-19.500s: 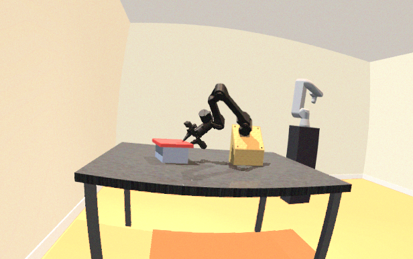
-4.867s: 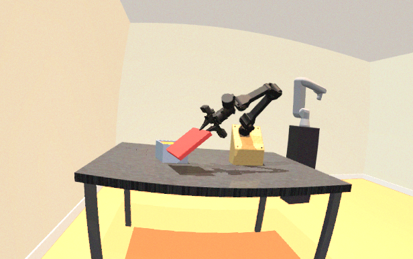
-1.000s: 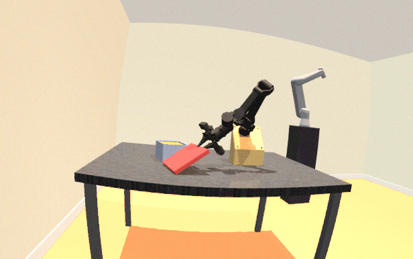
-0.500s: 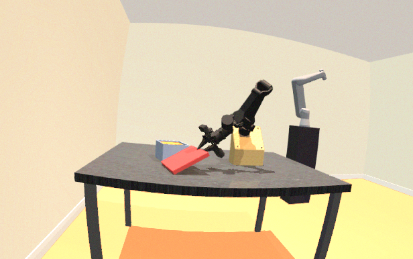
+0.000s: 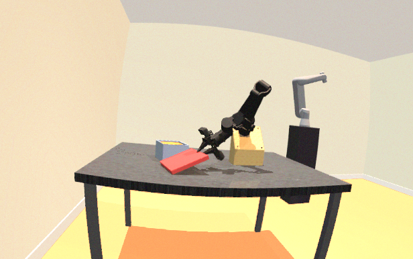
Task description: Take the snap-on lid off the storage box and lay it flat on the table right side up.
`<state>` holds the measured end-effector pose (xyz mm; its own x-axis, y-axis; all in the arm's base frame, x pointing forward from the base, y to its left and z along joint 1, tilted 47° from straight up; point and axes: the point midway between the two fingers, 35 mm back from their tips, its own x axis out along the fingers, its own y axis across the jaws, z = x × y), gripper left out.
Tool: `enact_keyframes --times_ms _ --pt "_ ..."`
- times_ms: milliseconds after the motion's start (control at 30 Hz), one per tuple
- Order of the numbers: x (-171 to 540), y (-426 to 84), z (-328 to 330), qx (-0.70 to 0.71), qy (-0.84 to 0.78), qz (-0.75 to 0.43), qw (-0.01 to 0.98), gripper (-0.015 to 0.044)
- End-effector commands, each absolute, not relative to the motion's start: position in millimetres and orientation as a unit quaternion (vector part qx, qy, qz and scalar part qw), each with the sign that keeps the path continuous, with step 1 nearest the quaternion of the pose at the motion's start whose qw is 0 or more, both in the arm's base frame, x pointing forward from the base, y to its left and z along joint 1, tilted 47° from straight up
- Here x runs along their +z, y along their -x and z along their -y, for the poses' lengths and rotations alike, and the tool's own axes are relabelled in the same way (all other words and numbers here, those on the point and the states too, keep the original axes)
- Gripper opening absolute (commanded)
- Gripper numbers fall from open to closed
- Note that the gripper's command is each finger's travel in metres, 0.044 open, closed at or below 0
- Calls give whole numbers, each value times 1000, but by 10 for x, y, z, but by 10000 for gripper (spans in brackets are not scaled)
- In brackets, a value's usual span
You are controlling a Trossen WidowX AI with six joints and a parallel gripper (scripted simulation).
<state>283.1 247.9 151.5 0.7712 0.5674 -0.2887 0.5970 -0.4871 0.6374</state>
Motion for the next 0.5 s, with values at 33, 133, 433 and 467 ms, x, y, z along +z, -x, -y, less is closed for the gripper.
enact_keyframes --times_ms 33,133,433,467 --pt "1437 -2808 -2531 -25 -859 -346 378 0" --pt "1421 -2808 -2549 -25 -859 -346 378 0" --pt "1371 -2809 -2601 -25 -859 -346 377 0" --pt "1365 -2809 -2607 -25 -859 -346 377 0"
